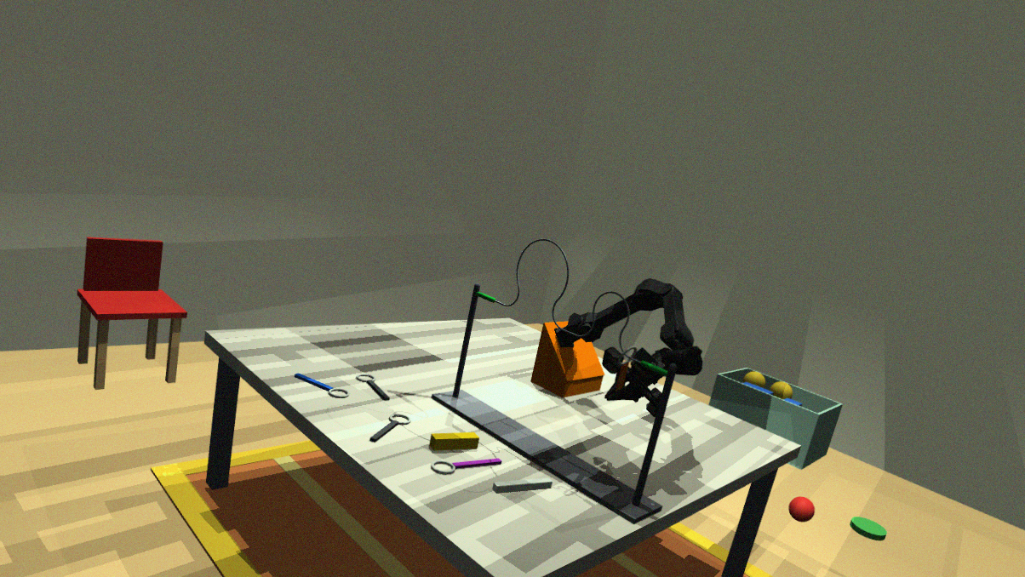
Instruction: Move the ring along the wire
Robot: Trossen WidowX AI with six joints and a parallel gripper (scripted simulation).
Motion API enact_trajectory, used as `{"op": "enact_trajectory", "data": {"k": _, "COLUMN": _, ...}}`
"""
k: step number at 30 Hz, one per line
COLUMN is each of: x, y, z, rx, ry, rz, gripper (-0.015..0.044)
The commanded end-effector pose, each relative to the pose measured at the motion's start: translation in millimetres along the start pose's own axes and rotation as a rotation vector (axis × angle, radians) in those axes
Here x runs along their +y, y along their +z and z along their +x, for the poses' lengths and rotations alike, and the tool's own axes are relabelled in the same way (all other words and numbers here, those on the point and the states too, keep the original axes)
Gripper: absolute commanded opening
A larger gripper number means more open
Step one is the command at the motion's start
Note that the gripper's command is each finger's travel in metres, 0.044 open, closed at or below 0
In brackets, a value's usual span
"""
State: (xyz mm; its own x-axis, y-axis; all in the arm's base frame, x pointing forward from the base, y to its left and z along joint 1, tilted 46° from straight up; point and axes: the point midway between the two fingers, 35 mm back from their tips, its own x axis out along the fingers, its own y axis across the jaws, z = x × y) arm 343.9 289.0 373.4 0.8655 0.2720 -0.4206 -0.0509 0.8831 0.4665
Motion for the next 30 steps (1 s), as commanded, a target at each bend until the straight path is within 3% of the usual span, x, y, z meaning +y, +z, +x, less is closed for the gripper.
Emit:
{"op": "enact_trajectory", "data": {"k": 1, "x": -15.6, "y": -0.5, "z": 0.7, "rx": -0.001, "ry": -0.052, "rz": -0.081, "gripper": -0.015}}
{"op": "enact_trajectory", "data": {"k": 30, "x": -108.5, "y": 37.1, "z": -20.4, "rx": -0.006, "ry": -0.397, "rz": -0.694, "gripper": -0.015}}
